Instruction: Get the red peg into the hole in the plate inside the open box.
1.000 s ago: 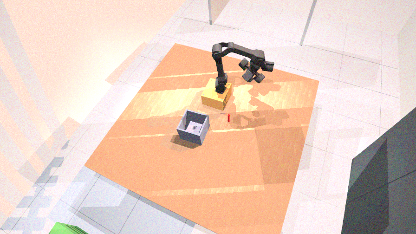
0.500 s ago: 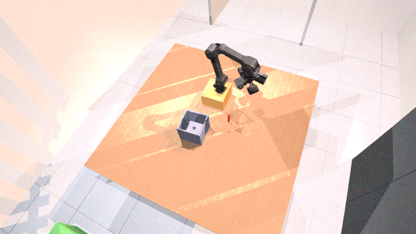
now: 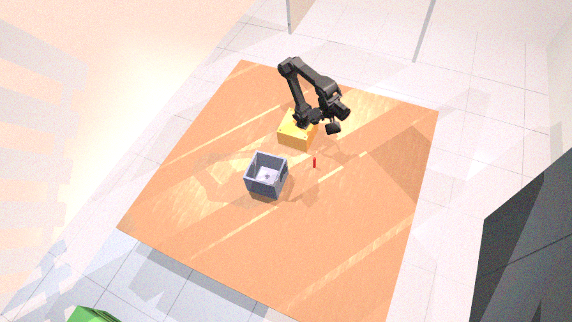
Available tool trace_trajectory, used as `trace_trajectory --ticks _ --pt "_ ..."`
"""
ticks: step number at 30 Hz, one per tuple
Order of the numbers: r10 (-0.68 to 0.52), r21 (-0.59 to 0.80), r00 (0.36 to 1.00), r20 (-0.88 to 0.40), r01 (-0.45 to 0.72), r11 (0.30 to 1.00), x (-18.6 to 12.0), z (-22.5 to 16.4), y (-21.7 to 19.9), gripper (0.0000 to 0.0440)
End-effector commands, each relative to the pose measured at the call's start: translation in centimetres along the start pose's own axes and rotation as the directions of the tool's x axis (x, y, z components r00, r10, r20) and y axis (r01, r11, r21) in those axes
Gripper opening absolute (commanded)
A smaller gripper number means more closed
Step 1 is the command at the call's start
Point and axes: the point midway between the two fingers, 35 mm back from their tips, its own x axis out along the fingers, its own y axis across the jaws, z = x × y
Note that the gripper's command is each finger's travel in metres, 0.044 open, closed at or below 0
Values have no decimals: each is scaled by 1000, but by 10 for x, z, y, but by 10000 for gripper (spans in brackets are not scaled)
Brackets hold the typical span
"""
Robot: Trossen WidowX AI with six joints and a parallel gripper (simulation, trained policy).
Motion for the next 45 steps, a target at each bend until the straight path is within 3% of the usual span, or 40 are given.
trace_trajectory --ticks 1,23,37,45 --pt "28 15 1000 5 -28 999 -9 9 2 362" --pt "269 37 963 -12 -268 963 -61 31 16 374" --pt "333 29 943 -32 -332 943 -77 35 16 440" --pt "348 49 937 -30 -346 937 -81 39 18 440"
